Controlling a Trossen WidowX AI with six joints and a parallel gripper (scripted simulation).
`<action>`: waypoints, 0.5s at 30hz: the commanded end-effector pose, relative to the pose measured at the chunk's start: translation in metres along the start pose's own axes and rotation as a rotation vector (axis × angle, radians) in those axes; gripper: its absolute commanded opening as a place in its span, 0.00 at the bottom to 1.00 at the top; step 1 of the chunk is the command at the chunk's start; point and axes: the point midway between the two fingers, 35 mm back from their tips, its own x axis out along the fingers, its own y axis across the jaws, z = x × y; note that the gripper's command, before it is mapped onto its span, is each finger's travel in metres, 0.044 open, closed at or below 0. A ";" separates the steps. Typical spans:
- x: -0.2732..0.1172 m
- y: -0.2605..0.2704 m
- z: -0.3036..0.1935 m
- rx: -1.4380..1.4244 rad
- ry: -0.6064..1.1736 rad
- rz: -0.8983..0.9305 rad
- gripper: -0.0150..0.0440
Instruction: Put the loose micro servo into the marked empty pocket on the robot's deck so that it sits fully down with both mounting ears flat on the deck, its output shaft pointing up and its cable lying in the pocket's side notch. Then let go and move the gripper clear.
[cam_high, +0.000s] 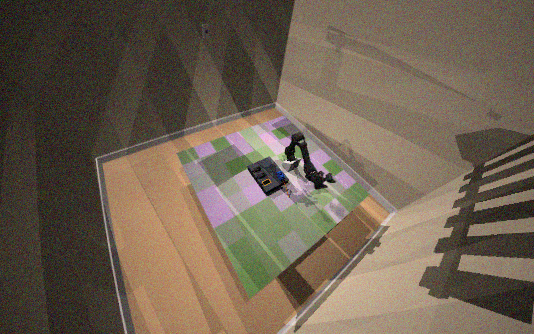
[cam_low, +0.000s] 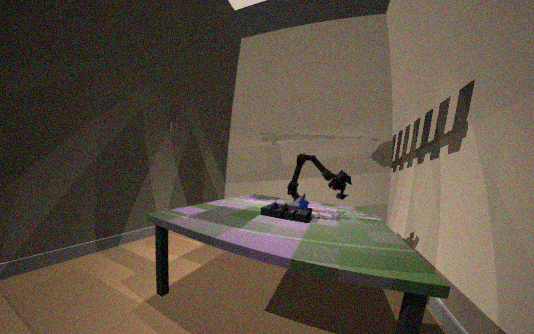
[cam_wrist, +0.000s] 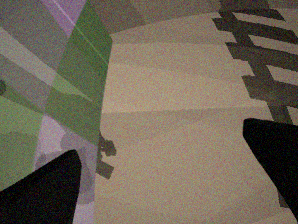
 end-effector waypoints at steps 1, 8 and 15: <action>-0.013 0.004 -0.008 0.132 0.061 0.049 1.00; -0.032 0.015 -0.017 0.343 0.152 0.124 1.00; -0.054 0.027 -0.022 0.554 0.251 0.194 1.00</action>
